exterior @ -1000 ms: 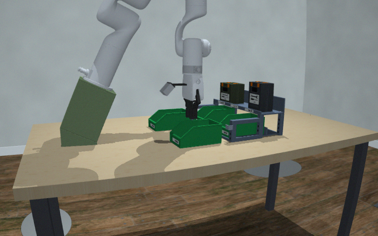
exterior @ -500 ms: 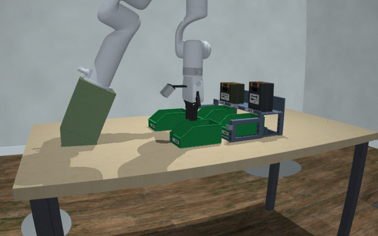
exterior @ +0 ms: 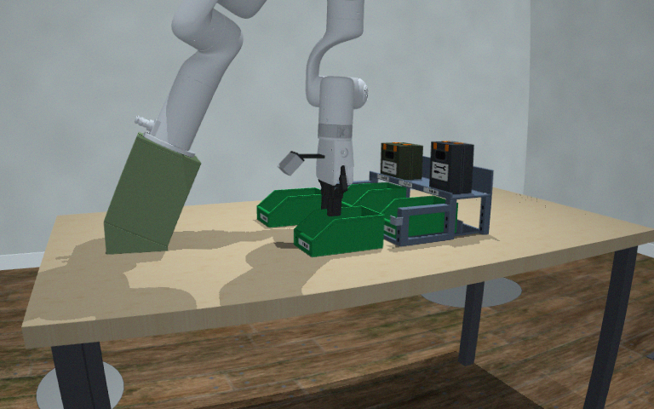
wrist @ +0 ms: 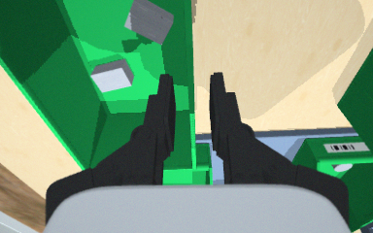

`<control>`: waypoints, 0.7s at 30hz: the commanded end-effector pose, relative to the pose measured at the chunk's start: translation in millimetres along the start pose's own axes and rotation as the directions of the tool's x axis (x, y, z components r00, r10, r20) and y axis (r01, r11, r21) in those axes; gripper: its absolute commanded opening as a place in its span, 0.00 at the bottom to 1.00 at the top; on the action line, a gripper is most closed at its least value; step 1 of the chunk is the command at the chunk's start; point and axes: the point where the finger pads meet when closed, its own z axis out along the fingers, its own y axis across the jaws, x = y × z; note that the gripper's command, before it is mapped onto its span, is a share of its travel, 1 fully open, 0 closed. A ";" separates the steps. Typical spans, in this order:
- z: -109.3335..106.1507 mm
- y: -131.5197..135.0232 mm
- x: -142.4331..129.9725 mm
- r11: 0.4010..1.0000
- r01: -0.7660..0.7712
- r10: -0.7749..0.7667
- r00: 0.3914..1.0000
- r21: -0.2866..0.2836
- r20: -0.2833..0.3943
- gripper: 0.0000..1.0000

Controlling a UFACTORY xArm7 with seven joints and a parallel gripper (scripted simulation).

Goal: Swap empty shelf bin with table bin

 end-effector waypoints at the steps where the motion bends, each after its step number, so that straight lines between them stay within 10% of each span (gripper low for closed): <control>1: 7.0 -0.4 -0.6 1.000 -0.001 0.000 1.000 0.029 0.024 0.26; 21: 20.3 -0.9 -0.9 1.000 -0.001 0.000 1.000 0.029 0.024 0.26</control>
